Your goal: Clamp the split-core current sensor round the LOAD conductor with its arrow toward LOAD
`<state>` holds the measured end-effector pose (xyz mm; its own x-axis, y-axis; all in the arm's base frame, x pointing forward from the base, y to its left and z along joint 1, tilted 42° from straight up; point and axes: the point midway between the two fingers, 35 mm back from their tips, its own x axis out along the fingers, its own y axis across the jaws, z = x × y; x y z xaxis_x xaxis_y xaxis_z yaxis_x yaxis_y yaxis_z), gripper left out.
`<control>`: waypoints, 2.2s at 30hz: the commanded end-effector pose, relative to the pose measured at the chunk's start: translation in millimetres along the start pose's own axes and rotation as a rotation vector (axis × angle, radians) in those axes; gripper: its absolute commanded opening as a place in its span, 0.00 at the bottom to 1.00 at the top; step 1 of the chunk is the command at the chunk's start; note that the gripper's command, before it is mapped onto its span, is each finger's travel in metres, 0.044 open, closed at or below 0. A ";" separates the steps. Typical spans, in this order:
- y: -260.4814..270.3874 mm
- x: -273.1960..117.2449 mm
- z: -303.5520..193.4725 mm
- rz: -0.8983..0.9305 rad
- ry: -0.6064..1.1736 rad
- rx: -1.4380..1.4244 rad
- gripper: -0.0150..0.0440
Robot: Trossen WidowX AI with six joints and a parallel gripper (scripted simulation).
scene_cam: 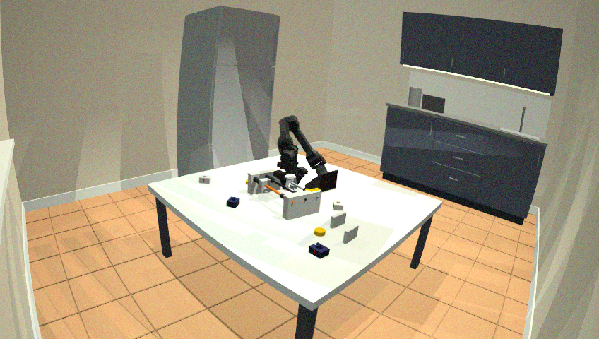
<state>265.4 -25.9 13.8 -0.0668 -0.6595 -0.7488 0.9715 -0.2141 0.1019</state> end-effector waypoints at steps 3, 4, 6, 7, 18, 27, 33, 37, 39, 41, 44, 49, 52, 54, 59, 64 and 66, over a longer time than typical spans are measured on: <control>0.0 -1.5 0.0 0.000 0.000 -0.001 0.25; 0.1 -2.4 -0.1 0.000 -0.001 -0.001 0.25; 0.1 -4.8 -0.1 0.000 -0.001 -0.002 0.25; 0.1 -6.3 -0.2 0.000 -0.002 -0.003 0.25; 0.0 -16.7 -0.2 0.001 -0.006 -0.007 0.25; -1.8 -13.9 0.9 -0.004 -0.012 -0.014 0.25; -1.8 -13.9 0.9 -0.004 -0.012 -0.014 0.34; -1.8 -13.9 0.9 -0.004 -0.012 -0.014 0.52; -1.8 -13.9 0.9 -0.004 -0.012 -0.014 0.61; -1.8 -13.9 0.9 -0.004 -0.012 -0.014 0.70; -1.8 -13.9 0.9 -0.004 -0.012 -0.014 0.83; -1.6 -14.3 0.8 -0.002 -0.011 -0.013 0.96; -1.6 -14.3 0.8 -0.002 -0.011 -0.013 0.82; -1.6 -14.3 0.8 -0.002 -0.011 -0.013 0.73; -1.6 -14.3 0.8 -0.002 -0.011 -0.013 0.52; -1.6 -14.3 0.8 -0.002 -0.011 -0.013 0.47; -1.6 -14.3 0.8 -0.002 -0.011 -0.013 0.44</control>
<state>264.6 -16.6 24.9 -0.0710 -0.6669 -0.7418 0.9743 -0.2056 0.0915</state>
